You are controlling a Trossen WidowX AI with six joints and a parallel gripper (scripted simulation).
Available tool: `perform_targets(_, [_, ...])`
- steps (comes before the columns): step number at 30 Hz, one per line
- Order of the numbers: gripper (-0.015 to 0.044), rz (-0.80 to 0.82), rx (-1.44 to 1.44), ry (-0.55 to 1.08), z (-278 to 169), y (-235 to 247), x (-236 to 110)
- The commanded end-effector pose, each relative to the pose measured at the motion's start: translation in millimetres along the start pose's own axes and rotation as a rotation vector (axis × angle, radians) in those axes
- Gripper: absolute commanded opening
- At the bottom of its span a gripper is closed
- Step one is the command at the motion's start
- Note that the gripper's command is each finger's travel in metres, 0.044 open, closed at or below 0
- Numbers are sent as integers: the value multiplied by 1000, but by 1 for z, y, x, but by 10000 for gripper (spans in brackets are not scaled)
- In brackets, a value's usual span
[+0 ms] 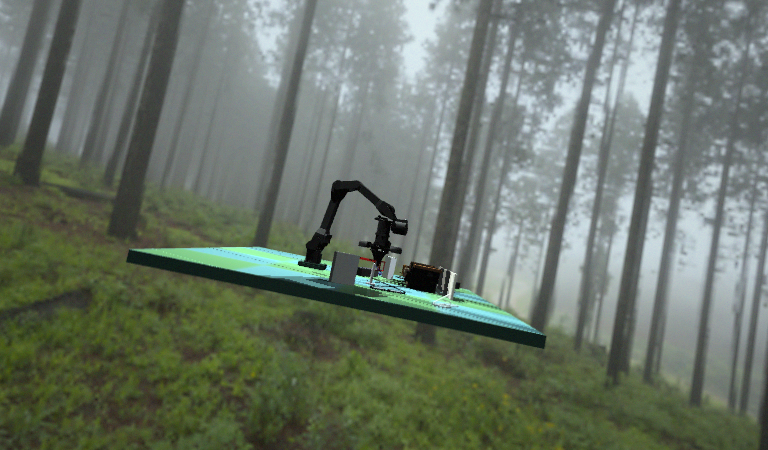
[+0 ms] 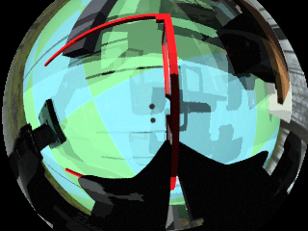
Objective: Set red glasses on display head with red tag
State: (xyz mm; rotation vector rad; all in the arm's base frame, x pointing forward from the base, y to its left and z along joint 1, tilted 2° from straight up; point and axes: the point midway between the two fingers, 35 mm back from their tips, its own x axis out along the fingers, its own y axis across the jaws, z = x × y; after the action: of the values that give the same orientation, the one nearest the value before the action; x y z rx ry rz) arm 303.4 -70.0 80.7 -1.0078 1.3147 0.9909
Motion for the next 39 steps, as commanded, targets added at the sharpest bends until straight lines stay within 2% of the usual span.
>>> perform_targets(1, [0, 12, -6, -2, 0, 4, 7])
perform_targets(39, [0, 13, -6, -2, 0, 7, 38])
